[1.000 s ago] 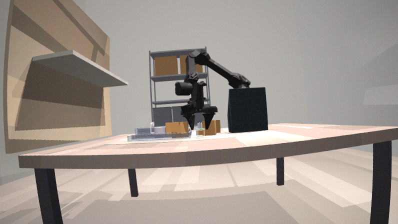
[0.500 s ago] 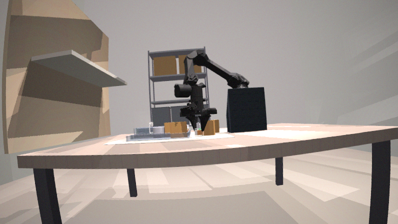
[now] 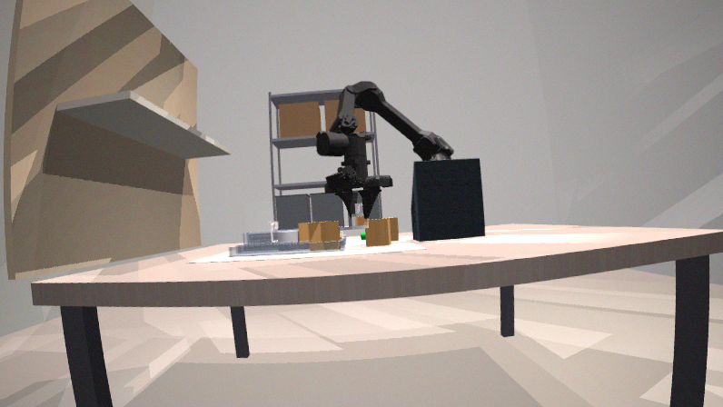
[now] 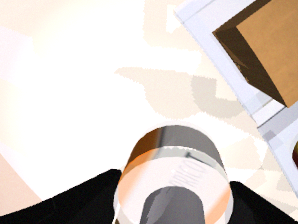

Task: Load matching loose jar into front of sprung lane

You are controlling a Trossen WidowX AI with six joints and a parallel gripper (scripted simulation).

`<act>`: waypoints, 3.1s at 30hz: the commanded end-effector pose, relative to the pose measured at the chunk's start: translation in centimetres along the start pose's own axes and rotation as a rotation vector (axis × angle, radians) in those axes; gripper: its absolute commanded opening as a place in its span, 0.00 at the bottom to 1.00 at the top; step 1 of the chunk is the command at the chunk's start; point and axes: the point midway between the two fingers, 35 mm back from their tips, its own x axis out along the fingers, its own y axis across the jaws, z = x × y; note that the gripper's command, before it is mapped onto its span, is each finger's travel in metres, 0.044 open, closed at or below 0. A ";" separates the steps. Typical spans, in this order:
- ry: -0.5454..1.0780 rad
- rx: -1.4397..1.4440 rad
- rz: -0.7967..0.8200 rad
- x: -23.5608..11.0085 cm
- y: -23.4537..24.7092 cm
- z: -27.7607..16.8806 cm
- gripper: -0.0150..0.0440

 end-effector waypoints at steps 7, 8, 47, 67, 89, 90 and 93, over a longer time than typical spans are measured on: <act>-0.006 0.011 0.004 -5.4 0.4 0.1 0.25; -0.006 0.016 0.004 -5.4 0.3 0.1 0.25; 0.003 0.811 -0.008 1.0 -12.3 -9.9 0.25; 0.004 0.811 -0.009 2.5 -12.7 -9.6 0.25; 0.003 0.811 -0.009 2.6 -13.5 -8.8 0.25; 0.003 0.811 -0.009 2.6 -13.5 -8.8 0.25; 0.003 0.811 -0.009 2.6 -13.6 -8.7 0.25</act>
